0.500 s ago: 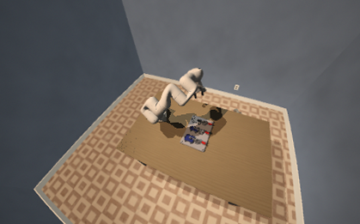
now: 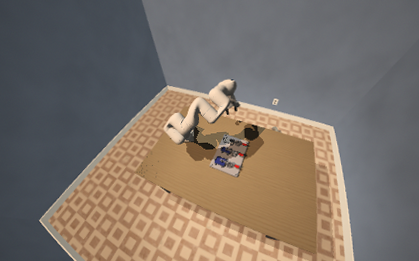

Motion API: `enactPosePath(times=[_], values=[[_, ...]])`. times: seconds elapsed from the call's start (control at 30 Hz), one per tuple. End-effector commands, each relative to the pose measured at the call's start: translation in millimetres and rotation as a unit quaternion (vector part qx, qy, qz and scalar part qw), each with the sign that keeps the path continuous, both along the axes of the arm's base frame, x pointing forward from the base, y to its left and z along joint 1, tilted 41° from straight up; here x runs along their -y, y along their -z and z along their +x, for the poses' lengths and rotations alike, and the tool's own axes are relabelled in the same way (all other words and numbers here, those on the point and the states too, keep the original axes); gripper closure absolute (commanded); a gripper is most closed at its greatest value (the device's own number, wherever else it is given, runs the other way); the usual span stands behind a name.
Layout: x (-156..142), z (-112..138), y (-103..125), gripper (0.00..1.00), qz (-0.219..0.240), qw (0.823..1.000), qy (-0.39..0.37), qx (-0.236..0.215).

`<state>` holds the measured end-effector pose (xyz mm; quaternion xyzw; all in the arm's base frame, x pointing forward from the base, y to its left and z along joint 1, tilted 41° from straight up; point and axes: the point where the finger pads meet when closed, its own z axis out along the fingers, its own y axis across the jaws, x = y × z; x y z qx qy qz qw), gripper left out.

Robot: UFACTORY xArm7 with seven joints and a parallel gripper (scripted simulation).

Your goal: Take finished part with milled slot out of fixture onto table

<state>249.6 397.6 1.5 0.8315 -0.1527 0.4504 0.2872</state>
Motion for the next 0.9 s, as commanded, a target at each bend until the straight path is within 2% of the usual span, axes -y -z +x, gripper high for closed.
enactPosePath(times=[0.0,0.3,0.5,0.6,0.67,0.87], values=[[-2,-1,-1,0.00,0.002,1.000,-0.001,0.000],[-7,-2,-4,0.00,-0.012,1.000,-0.011,-0.019],[-23,-5,-13,0.00,-0.060,0.994,-0.048,-0.082],[-23,-5,-13,0.00,-0.060,0.994,-0.048,-0.082],[-31,-7,-18,0.00,-0.084,0.988,-0.067,-0.115],[-40,-9,-24,0.00,-0.112,0.978,-0.090,-0.152]])
